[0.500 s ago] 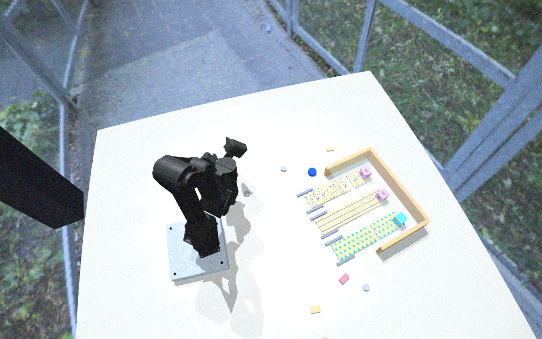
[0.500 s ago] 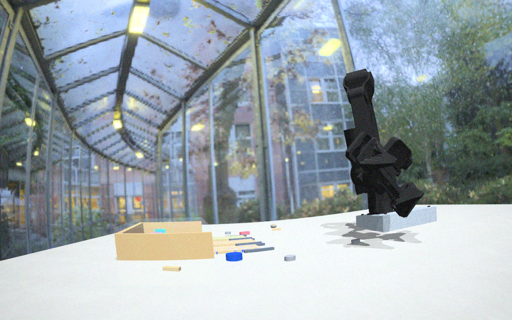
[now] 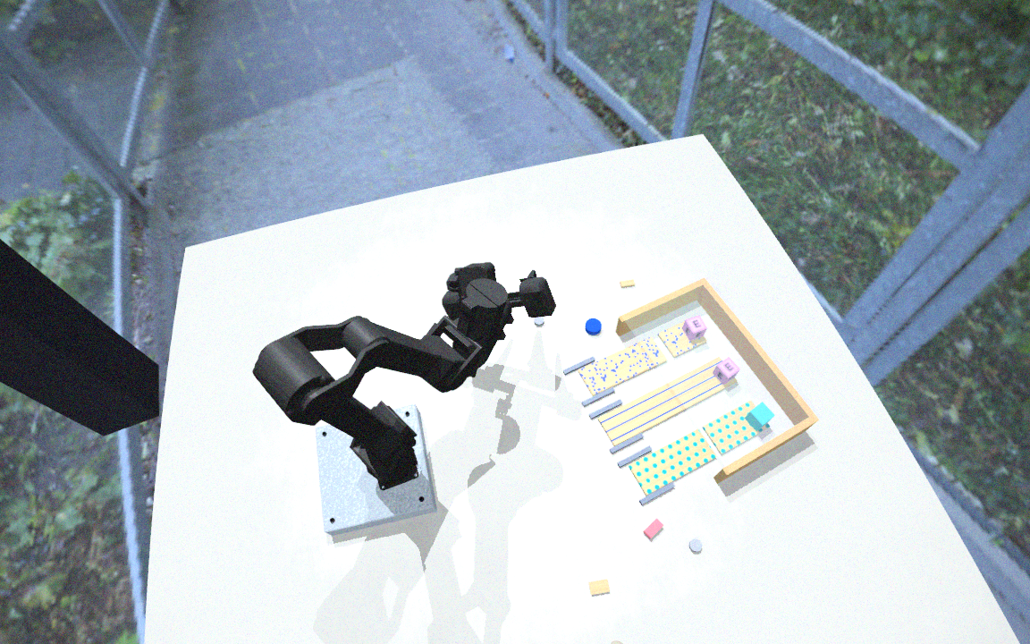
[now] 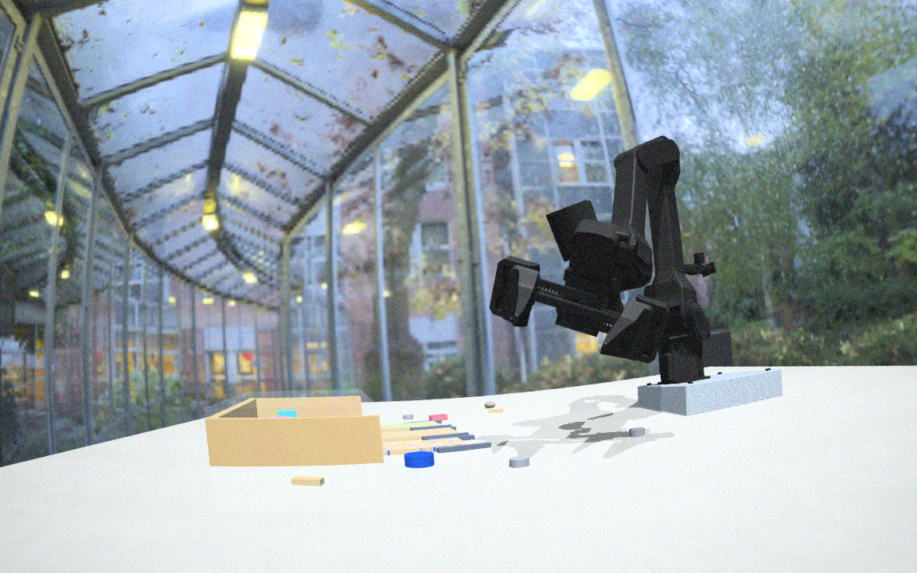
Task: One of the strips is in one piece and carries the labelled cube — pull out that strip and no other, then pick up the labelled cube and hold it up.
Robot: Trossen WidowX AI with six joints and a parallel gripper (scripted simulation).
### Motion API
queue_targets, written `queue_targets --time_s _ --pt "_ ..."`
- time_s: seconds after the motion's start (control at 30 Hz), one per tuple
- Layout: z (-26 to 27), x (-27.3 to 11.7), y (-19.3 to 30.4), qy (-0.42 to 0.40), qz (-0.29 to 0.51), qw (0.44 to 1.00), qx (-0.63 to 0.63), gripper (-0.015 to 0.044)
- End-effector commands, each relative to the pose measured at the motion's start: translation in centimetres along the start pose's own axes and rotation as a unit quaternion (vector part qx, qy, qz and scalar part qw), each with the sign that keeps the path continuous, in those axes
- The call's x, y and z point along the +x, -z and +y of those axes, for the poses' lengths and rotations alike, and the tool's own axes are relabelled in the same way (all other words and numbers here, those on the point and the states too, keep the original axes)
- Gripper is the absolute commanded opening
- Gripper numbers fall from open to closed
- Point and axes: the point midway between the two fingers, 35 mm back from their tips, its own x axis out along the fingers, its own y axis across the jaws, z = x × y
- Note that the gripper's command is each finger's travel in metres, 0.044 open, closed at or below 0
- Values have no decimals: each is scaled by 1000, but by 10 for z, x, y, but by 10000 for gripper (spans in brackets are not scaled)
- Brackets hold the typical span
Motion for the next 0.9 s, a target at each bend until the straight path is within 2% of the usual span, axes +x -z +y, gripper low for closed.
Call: queue_targets --time_s 0.0,0.2,0.5,0.87 --pt "-73 -23 14 113 81 983 123 400" --pt "-131 -71 29 230 150 931 241 400" --pt "-176 -172 39 396 213 806 385 400" --pt "-177 -175 39 401 215 802 388 400"
